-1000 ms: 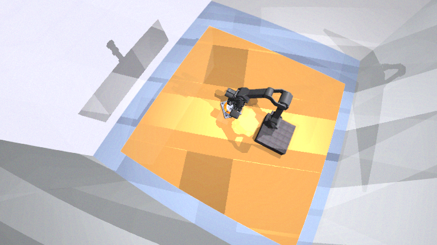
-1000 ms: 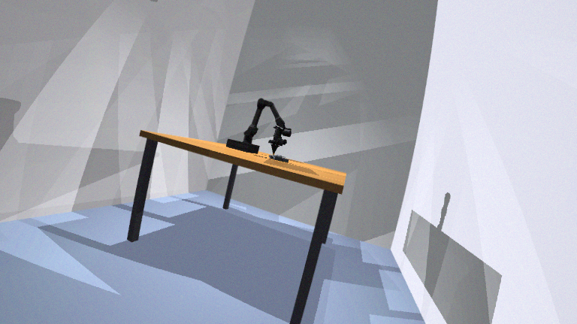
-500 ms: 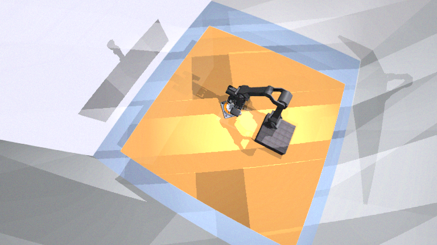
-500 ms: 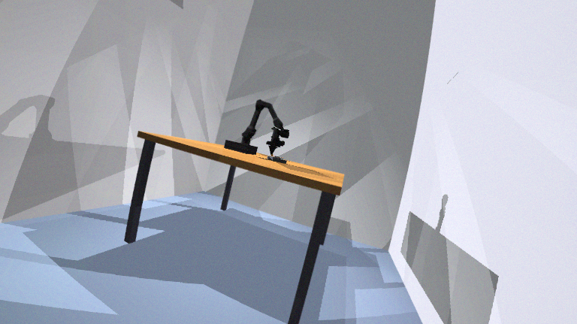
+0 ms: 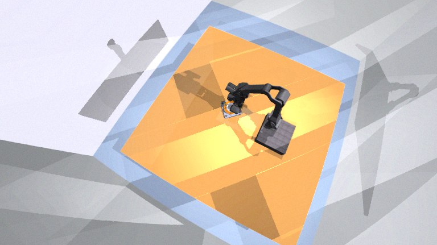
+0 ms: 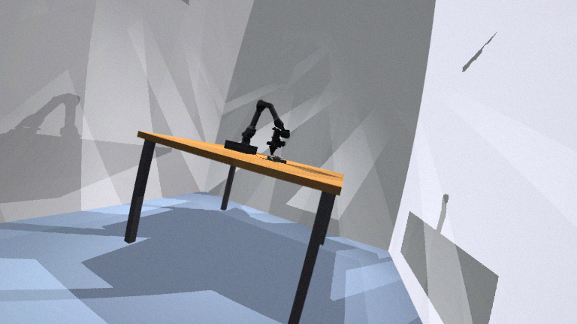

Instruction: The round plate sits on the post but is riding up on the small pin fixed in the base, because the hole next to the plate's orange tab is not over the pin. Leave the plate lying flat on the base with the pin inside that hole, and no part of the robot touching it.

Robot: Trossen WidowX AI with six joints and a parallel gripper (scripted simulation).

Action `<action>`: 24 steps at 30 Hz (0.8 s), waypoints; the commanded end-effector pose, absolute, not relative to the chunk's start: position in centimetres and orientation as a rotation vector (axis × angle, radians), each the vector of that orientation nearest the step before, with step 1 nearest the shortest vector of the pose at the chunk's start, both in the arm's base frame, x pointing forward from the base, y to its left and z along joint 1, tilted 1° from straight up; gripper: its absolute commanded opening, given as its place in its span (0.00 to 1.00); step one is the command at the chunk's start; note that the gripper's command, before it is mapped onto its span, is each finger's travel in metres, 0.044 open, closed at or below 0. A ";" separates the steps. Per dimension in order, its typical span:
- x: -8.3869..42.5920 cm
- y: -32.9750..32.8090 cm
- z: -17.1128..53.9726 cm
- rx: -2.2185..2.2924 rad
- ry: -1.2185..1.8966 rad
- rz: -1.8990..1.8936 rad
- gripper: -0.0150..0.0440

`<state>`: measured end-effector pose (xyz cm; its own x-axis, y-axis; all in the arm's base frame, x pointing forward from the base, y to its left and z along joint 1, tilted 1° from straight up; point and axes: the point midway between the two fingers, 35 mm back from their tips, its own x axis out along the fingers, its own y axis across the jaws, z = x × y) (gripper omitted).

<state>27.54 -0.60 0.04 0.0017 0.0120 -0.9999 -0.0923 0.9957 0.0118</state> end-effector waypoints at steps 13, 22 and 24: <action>29.5 -1.8 0.5 -0.070 1.559 0.080 0.25; 30.5 -2.0 0.6 -0.070 1.558 0.080 0.25; 30.7 -2.0 0.6 -0.070 1.558 0.080 0.25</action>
